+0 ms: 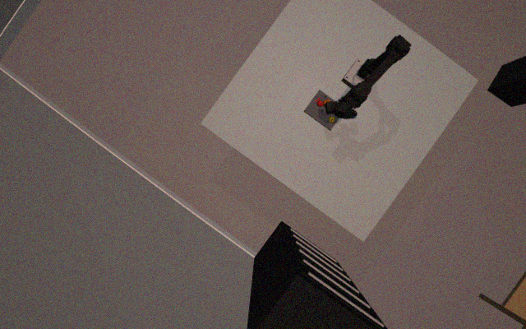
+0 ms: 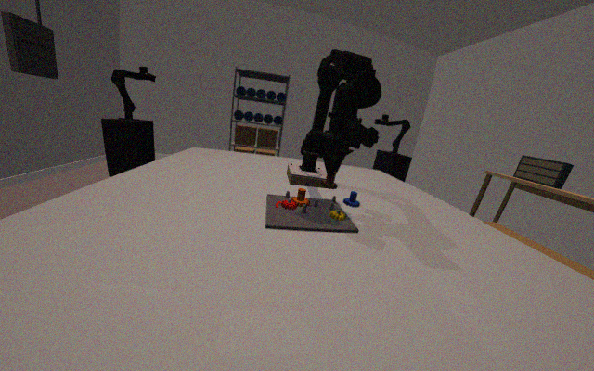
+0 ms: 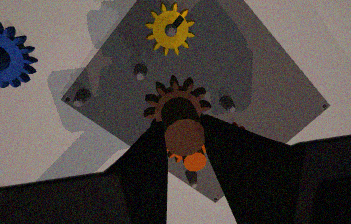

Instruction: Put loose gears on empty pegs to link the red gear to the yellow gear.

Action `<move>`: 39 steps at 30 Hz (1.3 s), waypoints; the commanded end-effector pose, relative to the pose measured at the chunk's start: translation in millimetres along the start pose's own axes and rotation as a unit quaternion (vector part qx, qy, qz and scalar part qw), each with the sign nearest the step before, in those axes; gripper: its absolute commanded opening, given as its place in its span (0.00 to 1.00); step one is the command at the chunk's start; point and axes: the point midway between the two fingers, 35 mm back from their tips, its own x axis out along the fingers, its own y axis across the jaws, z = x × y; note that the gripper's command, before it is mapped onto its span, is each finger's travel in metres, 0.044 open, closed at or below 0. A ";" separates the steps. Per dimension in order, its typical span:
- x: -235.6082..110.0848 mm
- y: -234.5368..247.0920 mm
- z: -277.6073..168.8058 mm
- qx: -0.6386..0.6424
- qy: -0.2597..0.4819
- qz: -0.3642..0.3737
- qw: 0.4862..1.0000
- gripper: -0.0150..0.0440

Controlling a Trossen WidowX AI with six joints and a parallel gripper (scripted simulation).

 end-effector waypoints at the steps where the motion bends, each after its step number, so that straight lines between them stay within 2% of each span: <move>1: 4.9 2.5 -6.1 -0.001 0.001 0.004 1.000 0.25; 24: 15.8 5.8 -27.9 -0.008 0.001 0.004 1.000 0.25; 39: 15.6 6.2 -27.9 -0.190 0.001 0.004 0.982 0.25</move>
